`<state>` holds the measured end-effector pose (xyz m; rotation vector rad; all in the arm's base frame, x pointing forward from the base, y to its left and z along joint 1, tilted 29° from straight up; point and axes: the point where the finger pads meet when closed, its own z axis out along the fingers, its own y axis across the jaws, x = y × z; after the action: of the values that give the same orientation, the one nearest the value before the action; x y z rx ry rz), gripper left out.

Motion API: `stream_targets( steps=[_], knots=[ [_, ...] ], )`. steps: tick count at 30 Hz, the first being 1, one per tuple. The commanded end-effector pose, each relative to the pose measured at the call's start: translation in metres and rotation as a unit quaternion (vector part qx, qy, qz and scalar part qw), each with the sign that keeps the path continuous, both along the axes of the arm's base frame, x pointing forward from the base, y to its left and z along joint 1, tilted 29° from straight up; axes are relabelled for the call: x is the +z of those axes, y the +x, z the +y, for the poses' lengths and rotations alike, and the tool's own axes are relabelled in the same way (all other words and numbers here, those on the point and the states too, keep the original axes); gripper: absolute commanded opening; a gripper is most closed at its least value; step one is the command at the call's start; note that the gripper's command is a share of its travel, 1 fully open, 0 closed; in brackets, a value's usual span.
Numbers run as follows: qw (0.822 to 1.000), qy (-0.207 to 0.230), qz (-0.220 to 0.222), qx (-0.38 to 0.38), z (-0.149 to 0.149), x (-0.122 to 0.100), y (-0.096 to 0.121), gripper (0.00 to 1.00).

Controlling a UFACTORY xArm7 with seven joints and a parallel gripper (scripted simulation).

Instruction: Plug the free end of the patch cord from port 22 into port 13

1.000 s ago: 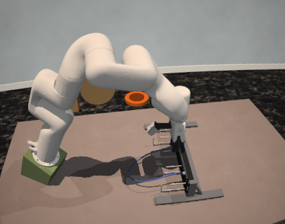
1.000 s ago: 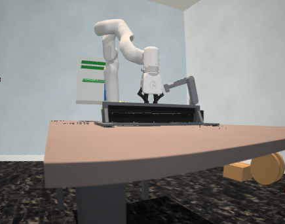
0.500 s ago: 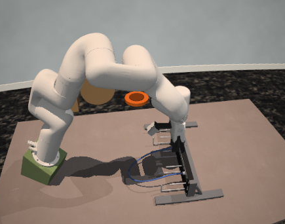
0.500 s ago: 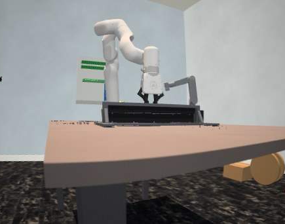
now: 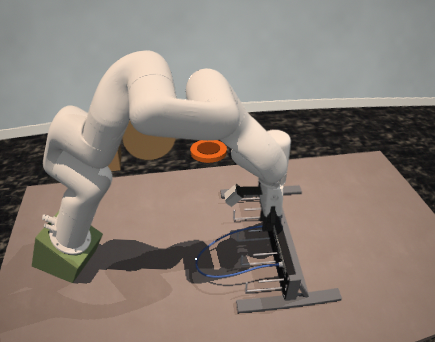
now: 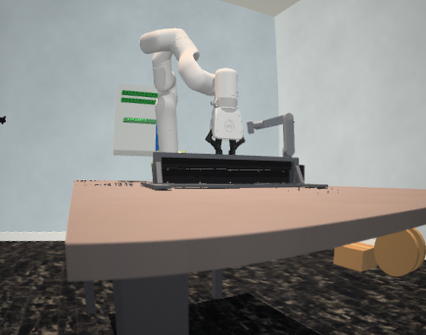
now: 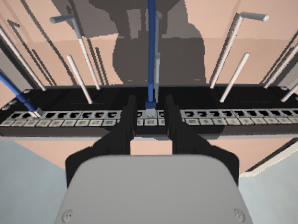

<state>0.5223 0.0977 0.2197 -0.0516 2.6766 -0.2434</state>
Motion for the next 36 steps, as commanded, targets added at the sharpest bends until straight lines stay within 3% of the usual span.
stream_targets(
  steps=[1,24,36],
  knots=[
    [1.000,0.001,-0.002,0.001,0.002,0.006,-0.002,0.38],
    [1.000,0.001,-0.002,0.001,0.012,0.059,-0.029,0.38],
    [1.000,0.001,-0.002,0.001,0.013,0.068,-0.034,0.38]
  ],
)
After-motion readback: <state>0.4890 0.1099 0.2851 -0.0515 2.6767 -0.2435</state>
